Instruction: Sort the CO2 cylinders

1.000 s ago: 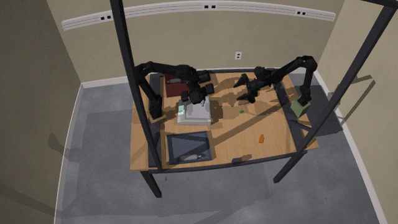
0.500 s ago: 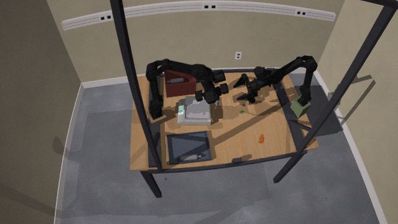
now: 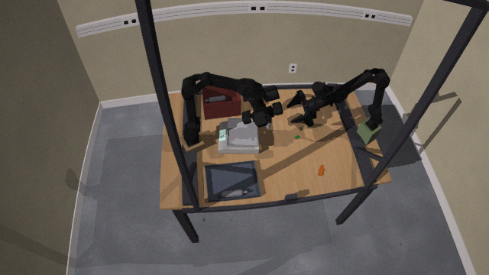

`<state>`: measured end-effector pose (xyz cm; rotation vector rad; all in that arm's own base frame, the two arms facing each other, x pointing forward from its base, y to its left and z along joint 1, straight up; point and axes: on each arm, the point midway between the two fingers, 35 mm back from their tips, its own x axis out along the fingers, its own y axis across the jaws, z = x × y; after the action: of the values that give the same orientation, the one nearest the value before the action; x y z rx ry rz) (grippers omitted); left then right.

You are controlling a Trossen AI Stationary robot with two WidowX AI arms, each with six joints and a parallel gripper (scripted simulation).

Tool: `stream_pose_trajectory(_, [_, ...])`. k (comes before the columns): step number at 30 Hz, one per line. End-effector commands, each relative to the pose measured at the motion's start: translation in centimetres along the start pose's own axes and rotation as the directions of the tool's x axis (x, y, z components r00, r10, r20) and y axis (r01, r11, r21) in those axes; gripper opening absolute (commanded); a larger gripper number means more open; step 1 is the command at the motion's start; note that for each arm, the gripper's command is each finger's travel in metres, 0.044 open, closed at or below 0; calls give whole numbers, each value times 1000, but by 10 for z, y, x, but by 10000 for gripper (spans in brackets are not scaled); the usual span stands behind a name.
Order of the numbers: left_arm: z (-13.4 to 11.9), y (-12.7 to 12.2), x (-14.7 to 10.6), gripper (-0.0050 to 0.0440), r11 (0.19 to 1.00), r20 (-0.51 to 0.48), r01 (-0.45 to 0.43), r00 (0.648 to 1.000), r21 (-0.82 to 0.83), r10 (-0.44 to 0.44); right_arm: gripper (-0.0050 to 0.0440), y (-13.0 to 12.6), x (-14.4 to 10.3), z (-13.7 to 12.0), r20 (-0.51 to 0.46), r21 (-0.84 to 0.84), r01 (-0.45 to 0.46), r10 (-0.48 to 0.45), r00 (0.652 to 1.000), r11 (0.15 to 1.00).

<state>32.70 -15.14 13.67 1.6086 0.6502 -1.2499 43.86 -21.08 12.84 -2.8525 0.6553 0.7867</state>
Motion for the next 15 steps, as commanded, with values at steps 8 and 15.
stream_pose_trajectory(8, [0,6,-8,-50,1000,0,-29,1000,0,29,440,0,15,-21,-31,4,0,0,1000,1000])
stream_pose_trajectory(15, [0,6,-8,-50,1000,0,-29,1000,0,29,440,0,32,-28,-32,5,0,0,999,1000])
